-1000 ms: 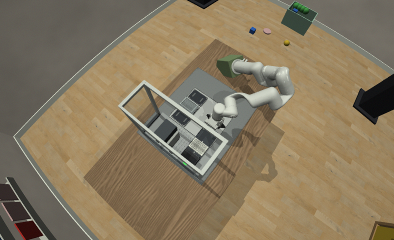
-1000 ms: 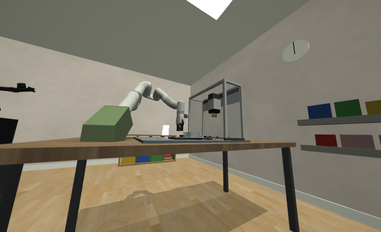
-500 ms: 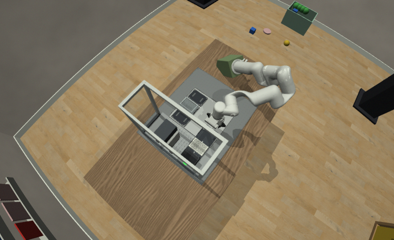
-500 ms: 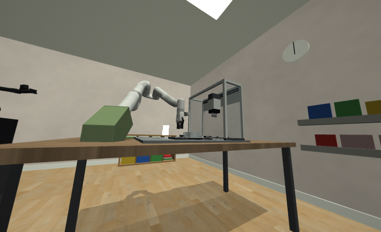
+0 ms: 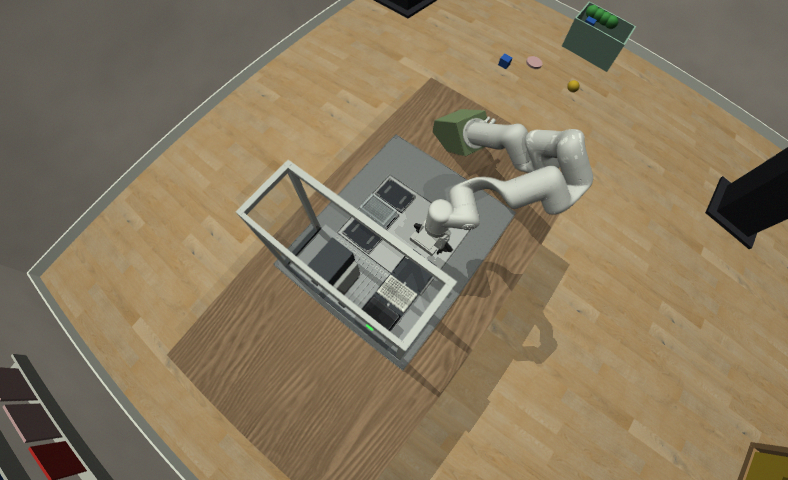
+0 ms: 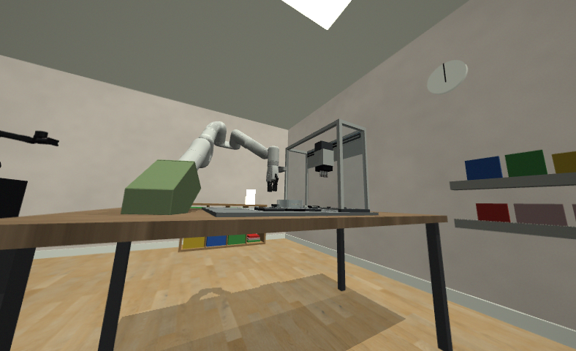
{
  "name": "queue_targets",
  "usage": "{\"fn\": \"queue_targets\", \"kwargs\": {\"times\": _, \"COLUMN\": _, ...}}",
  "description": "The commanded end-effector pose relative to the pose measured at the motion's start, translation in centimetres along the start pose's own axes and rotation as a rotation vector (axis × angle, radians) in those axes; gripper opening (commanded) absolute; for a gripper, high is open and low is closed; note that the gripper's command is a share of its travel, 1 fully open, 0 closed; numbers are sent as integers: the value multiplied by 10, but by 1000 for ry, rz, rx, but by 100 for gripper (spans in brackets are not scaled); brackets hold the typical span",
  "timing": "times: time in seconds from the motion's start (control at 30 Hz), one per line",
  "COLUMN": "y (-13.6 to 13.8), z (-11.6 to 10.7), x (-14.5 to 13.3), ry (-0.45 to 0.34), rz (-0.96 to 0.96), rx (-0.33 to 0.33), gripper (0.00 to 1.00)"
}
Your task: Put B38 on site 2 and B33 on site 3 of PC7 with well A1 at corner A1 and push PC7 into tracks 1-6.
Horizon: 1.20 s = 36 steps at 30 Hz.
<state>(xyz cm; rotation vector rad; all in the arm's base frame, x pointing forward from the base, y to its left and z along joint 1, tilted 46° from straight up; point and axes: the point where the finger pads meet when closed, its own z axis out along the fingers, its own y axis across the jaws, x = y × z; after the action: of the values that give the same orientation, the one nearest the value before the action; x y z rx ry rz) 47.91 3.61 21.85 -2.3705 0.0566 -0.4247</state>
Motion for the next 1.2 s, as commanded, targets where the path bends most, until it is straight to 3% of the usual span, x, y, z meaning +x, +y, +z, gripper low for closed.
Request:
{"fn": "queue_targets", "kwargs": {"times": 0.0, "y": 0, "z": -8, "x": 1, "ry": 3, "rz": -1, "rx": -1, "gripper": 82}}
{"fn": "queue_targets", "kwargs": {"times": 1.17, "y": 0, "z": -57, "x": 1, "ry": 3, "rz": -1, "rx": -1, "gripper": 82}}
